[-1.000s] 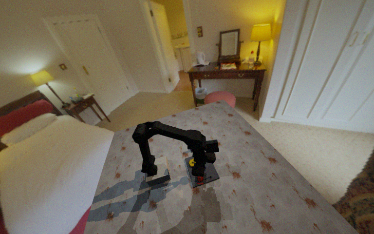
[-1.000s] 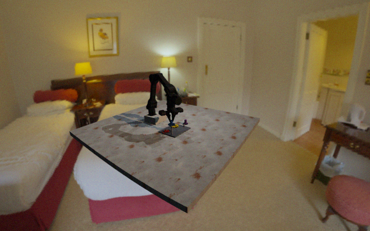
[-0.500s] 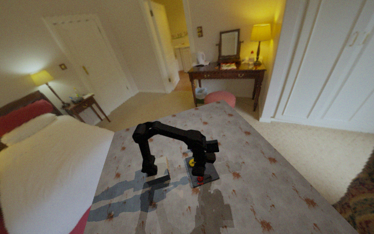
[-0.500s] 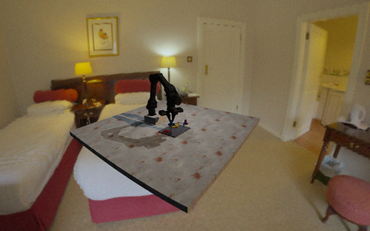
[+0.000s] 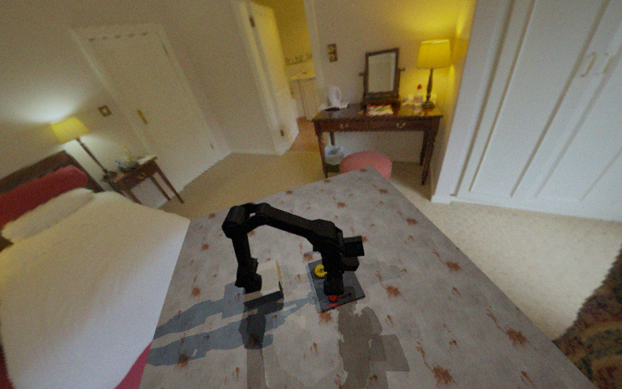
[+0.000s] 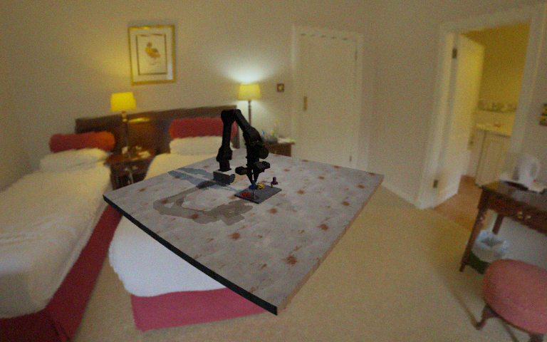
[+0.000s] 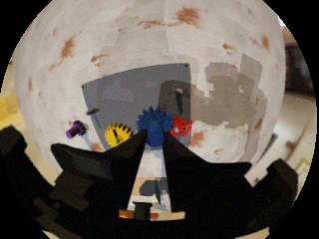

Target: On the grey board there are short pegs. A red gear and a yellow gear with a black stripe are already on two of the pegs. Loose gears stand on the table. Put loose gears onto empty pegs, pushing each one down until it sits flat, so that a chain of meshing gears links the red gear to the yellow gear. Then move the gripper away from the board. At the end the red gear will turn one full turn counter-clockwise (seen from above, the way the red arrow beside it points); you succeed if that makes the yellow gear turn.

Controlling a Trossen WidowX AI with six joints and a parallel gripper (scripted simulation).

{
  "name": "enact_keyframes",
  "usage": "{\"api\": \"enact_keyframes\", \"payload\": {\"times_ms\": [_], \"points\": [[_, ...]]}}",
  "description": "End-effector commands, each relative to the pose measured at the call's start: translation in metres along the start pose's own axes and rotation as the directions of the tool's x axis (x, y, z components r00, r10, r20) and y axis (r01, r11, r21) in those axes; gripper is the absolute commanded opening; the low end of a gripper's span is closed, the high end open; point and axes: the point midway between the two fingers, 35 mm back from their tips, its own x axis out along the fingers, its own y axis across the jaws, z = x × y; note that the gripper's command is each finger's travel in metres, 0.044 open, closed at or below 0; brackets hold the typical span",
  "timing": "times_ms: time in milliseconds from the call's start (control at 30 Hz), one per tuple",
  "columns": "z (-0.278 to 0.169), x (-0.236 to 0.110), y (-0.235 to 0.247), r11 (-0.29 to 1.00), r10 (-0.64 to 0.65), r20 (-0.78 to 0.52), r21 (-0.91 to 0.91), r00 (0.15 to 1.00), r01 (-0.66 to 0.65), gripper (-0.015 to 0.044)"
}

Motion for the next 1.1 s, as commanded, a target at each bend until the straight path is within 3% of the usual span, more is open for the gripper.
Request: {"api": "enact_keyframes", "payload": {"times_ms": [0,667,1067], "points": [[-0.001,0.007,-0.001,1.0,-0.004,-0.004,-0.007,1.0,0.004,0.0],[-0.001,0.028,-0.001,0.942,-0.004,-0.004,0.335,1.0,0.005,0.0],[-0.001,0.03,0.0,0.986,-0.003,-0.004,0.167,1.0,0.004,0.0]]}}
